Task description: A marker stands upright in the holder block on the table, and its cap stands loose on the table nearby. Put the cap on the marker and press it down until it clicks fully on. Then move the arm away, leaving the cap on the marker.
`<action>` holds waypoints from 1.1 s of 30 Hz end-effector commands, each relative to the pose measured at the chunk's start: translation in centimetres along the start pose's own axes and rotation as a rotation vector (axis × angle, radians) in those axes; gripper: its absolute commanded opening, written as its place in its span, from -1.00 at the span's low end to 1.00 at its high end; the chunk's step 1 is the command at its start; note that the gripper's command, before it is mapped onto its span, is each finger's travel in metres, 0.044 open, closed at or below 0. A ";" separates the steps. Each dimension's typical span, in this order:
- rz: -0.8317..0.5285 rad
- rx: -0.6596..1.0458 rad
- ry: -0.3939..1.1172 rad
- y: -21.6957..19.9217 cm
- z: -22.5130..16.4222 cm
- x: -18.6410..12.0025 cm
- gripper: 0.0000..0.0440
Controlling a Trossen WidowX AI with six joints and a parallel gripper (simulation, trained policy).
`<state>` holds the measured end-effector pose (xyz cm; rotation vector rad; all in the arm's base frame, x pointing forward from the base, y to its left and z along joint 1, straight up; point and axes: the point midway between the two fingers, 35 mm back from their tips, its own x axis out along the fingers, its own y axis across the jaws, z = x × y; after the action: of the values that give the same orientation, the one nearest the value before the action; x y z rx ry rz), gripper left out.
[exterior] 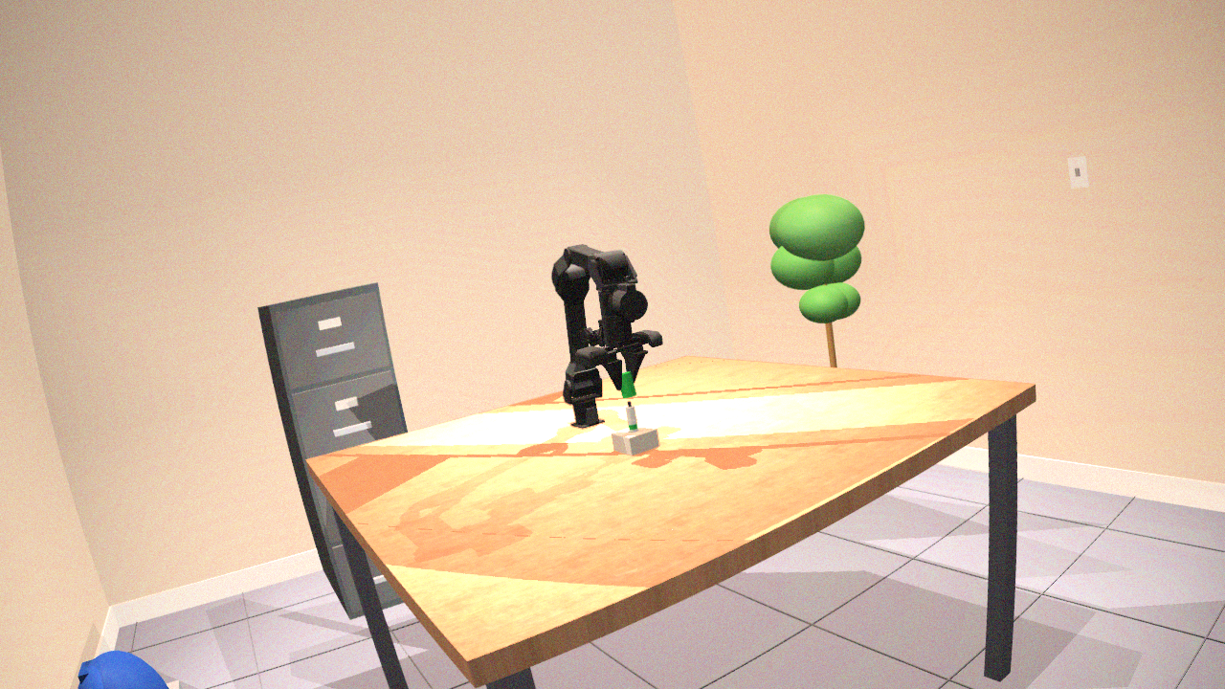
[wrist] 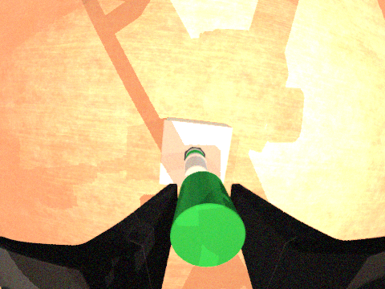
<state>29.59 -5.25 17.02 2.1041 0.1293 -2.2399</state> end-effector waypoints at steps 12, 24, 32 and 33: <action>-0.038 -0.010 -0.054 0.2 0.0 3.4 -1.00; -0.050 -0.042 -0.085 0.3 0.1 6.5 -0.76; -0.070 -0.046 -0.123 0.1 1.0 6.9 -0.58; -0.070 -0.046 -0.123 0.1 1.1 6.9 -0.55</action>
<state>29.62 -5.60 11.21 2.0403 0.2194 -2.2992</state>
